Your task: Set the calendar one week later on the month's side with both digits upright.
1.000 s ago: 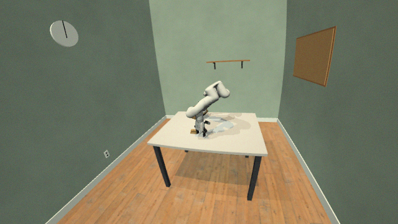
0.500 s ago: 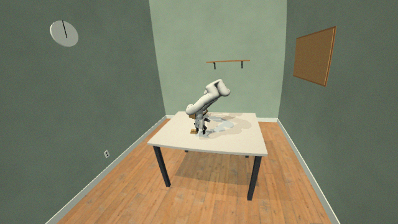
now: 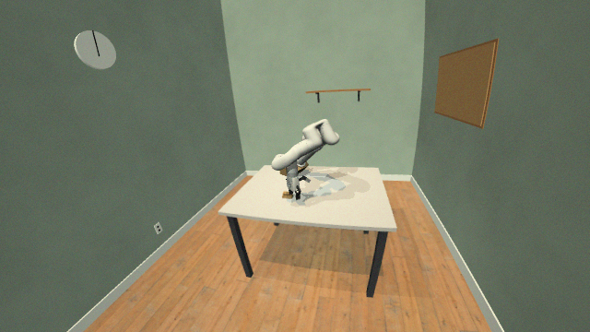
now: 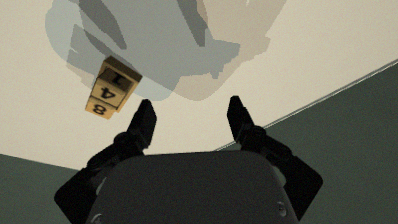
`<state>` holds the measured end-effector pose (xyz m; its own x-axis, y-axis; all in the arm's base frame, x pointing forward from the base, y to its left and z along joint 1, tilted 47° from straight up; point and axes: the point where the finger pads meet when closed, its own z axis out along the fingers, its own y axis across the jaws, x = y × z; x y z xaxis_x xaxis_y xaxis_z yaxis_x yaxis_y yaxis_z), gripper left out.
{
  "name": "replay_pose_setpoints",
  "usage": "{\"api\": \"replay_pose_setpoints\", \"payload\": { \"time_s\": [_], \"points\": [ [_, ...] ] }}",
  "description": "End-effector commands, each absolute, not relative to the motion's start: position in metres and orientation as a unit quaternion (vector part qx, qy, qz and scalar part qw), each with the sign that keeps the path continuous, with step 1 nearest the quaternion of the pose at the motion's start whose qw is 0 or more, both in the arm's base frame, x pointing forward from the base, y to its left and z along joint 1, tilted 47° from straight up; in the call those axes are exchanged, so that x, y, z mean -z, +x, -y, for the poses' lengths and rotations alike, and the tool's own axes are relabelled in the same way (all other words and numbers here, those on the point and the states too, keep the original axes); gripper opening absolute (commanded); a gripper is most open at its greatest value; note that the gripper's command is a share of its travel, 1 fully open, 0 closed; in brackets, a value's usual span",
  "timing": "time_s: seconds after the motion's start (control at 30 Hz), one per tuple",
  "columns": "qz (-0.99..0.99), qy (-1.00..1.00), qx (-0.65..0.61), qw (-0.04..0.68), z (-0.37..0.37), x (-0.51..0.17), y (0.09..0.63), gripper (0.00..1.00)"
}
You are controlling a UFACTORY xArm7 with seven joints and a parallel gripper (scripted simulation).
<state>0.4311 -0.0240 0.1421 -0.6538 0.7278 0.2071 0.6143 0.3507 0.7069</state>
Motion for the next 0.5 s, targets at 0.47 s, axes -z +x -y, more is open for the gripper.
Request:
{"api": "replay_pose_setpoints", "payload": {
  "time_s": [0.47],
  "points": [
    [-0.715, 0.572, -0.402, -0.012, 0.047, -0.127, 0.436, 1.00]
  ]
}}
